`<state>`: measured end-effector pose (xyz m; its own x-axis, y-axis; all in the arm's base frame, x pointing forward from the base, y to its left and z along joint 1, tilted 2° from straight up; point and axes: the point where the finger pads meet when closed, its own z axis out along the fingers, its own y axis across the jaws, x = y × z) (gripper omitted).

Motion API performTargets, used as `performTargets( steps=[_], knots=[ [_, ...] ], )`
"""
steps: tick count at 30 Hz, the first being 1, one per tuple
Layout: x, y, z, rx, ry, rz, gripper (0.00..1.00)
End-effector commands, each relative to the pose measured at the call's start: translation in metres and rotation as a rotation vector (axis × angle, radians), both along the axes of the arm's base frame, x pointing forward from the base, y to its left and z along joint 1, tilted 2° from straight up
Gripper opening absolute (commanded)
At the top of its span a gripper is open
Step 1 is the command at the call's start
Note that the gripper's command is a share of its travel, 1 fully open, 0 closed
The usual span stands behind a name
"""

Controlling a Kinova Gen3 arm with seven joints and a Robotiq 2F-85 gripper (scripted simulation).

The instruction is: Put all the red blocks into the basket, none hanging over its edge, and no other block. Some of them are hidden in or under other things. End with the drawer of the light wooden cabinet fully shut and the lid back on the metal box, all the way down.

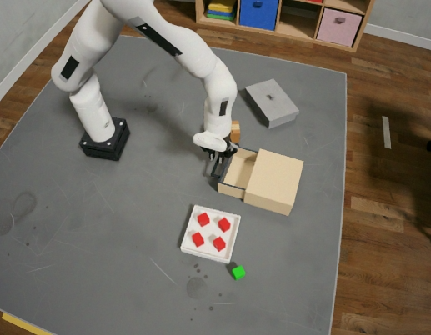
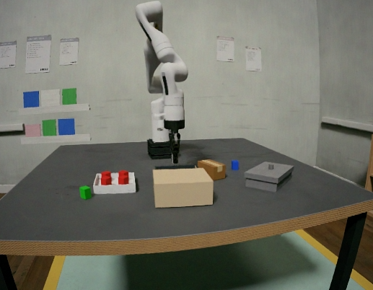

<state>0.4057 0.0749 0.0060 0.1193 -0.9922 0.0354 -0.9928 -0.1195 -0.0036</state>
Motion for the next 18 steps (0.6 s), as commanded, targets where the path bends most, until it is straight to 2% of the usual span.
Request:
performTargets(
  steps=[1, 18],
  knots=[
    [0.0006, 0.0001, 0.0006, 0.000, -0.002, 0.000, 0.30],
    [0.0006, 0.0001, -0.0019, 0.000, -0.002, 0.000, 0.30]
  ],
)
